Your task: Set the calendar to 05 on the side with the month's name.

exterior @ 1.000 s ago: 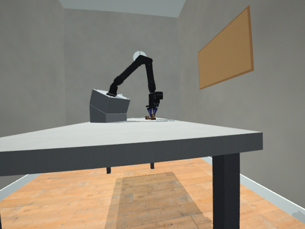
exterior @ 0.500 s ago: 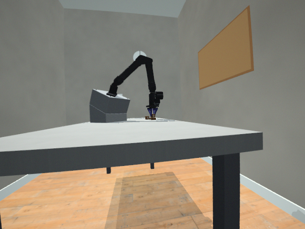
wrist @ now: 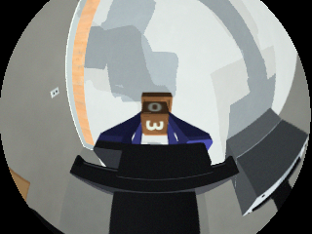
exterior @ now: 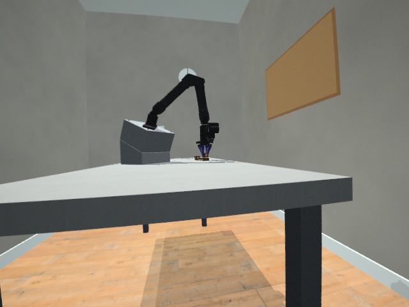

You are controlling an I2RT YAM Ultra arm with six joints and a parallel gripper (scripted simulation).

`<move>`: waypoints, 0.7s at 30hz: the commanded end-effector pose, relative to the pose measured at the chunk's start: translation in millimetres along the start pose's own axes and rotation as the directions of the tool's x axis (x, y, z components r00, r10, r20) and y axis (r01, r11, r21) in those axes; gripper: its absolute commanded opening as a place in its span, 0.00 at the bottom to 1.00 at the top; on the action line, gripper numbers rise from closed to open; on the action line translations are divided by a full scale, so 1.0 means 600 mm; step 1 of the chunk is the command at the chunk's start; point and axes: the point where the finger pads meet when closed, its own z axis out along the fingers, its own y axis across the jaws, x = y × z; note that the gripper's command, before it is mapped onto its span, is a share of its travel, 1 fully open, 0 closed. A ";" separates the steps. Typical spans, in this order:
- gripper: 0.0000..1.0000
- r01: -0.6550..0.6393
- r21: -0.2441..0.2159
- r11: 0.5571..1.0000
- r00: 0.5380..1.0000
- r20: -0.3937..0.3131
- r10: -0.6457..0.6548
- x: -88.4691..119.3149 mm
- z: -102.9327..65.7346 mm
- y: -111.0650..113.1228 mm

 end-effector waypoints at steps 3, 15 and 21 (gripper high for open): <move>0.27 0.000 -0.009 1.000 1.000 0.003 0.000 -0.002 -0.004 0.006; 0.27 0.000 -0.009 1.000 1.000 0.003 0.000 -0.002 -0.003 0.006; 0.27 0.000 -0.009 1.000 1.000 0.003 0.000 -0.002 0.000 0.006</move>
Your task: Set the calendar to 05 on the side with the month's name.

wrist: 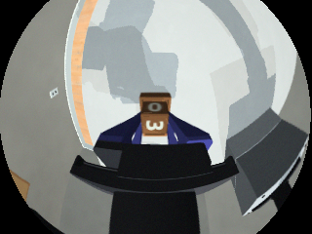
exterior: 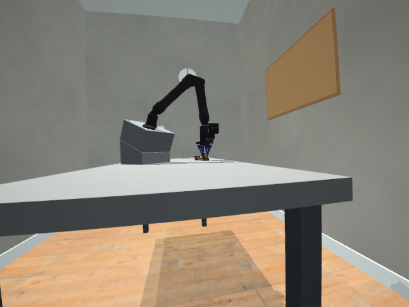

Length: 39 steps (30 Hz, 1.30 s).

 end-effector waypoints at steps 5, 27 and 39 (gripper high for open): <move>0.27 0.000 -0.016 1.000 1.000 0.005 0.000 -0.003 -0.002 0.009; 0.27 0.000 -0.016 1.000 1.000 0.005 0.000 -0.003 0.009 0.009; 0.27 0.000 -0.016 1.000 1.000 0.005 0.000 -0.003 0.009 0.009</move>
